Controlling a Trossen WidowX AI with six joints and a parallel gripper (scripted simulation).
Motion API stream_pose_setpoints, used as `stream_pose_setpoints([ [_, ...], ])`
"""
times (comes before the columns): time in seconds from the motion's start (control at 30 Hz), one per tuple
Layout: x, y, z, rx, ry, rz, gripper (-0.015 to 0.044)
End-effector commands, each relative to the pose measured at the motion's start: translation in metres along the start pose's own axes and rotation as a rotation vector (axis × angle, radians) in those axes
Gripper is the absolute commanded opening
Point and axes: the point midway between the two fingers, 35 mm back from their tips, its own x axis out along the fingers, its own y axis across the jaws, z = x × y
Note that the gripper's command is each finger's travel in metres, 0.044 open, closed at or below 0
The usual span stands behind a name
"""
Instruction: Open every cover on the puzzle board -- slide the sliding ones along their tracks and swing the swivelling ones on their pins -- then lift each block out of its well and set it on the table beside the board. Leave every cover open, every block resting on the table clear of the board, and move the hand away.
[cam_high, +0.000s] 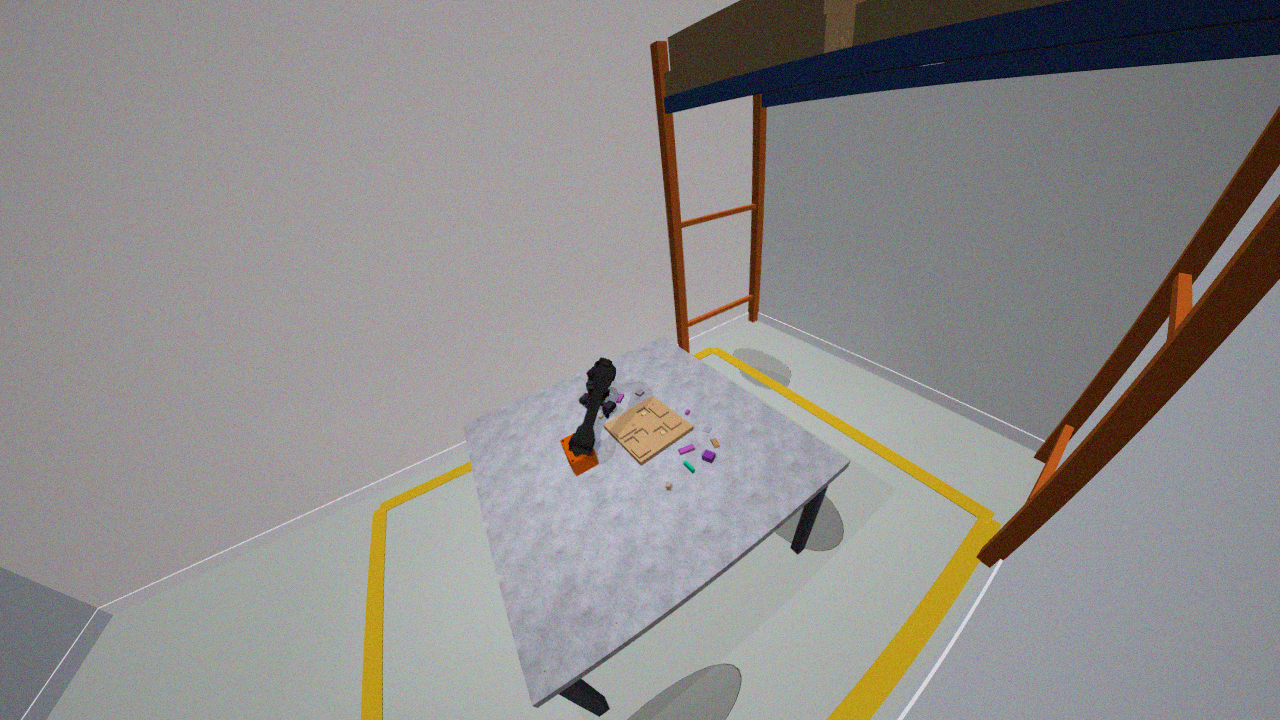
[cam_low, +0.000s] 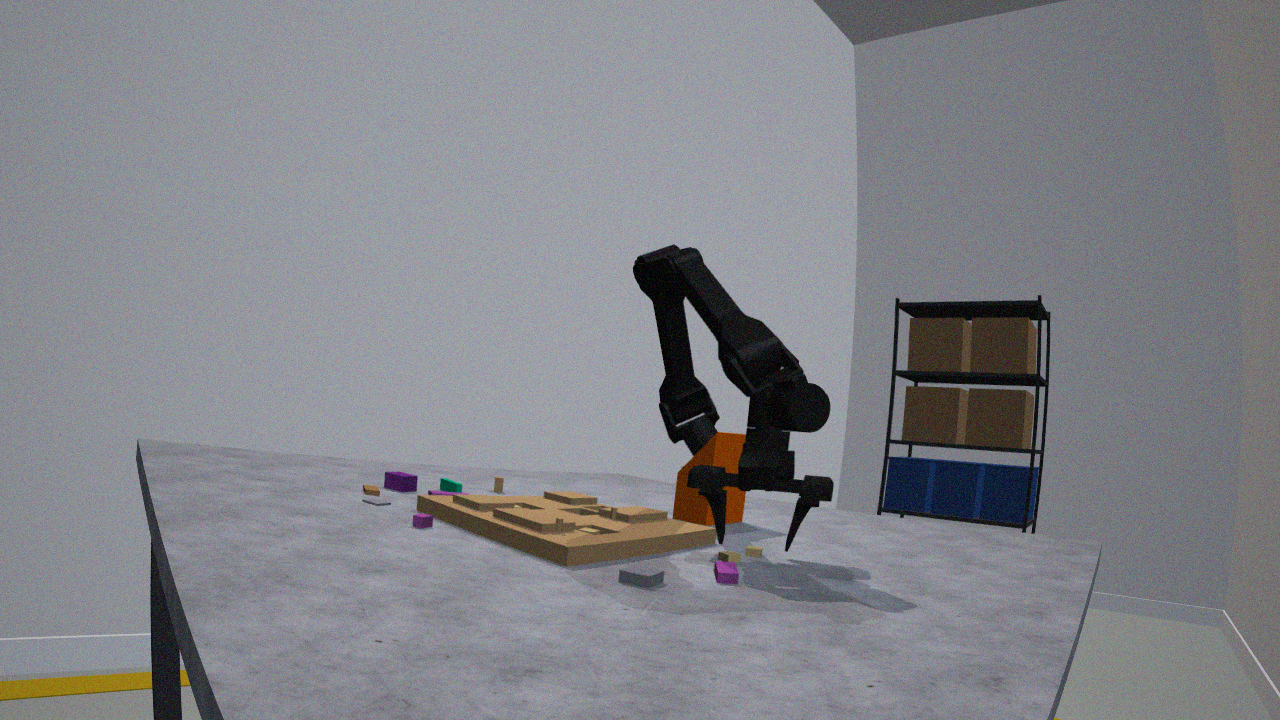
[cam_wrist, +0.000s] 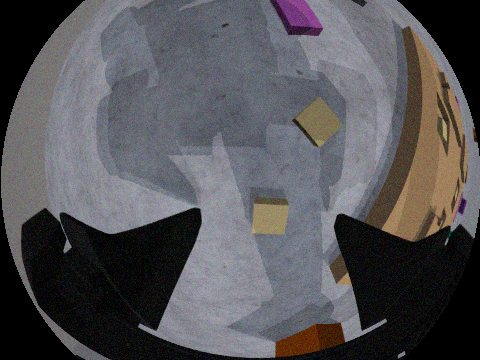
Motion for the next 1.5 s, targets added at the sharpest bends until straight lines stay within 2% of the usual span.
stream_pose_setpoints([
  [0.0,-0.013,0.001,0.003,0.006,-0.004,0.007,0.0440],
  [0.7,-0.073,0.001,-0.001,-0.001,0.000,0.004,0.0440],
  [1.27,-0.080,-0.061,0.047,-0.559,-0.028,0.019,0.0000],
  [1.47,-0.081,-0.090,0.061,-0.775,-0.029,0.013,0.0000],
])
